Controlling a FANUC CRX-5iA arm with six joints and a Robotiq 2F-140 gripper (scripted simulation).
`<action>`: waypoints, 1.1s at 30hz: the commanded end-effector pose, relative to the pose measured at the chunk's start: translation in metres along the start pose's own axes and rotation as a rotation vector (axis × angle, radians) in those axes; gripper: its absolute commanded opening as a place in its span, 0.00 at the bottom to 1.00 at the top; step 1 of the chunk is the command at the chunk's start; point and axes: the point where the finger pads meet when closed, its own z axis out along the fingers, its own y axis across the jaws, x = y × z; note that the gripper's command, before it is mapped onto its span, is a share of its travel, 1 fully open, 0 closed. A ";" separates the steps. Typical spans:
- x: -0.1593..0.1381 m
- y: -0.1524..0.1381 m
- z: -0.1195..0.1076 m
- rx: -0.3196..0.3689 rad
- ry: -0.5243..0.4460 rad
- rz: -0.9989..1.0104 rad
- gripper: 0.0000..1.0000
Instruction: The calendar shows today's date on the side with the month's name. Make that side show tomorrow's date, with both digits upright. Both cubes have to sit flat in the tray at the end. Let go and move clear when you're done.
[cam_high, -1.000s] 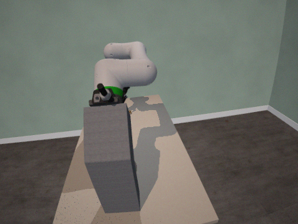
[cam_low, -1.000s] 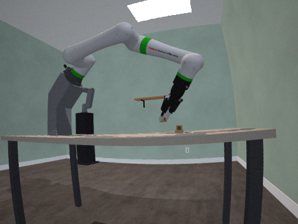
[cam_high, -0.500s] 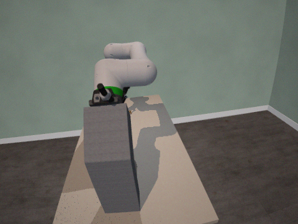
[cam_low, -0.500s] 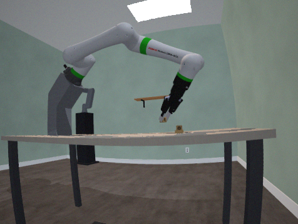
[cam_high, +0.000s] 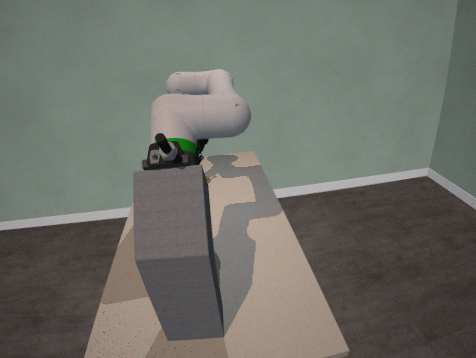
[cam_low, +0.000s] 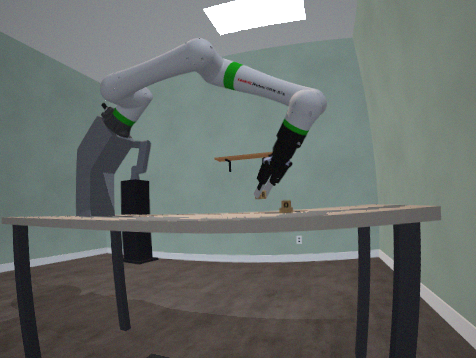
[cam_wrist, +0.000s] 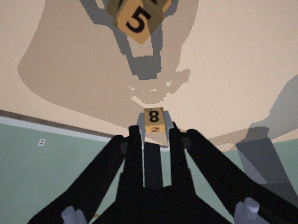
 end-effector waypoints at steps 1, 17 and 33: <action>0.003 0.000 0.003 0.000 0.000 0.000 0.25; 0.021 0.000 0.020 0.000 0.000 0.000 0.25; 0.032 0.000 0.032 0.000 0.000 0.000 0.25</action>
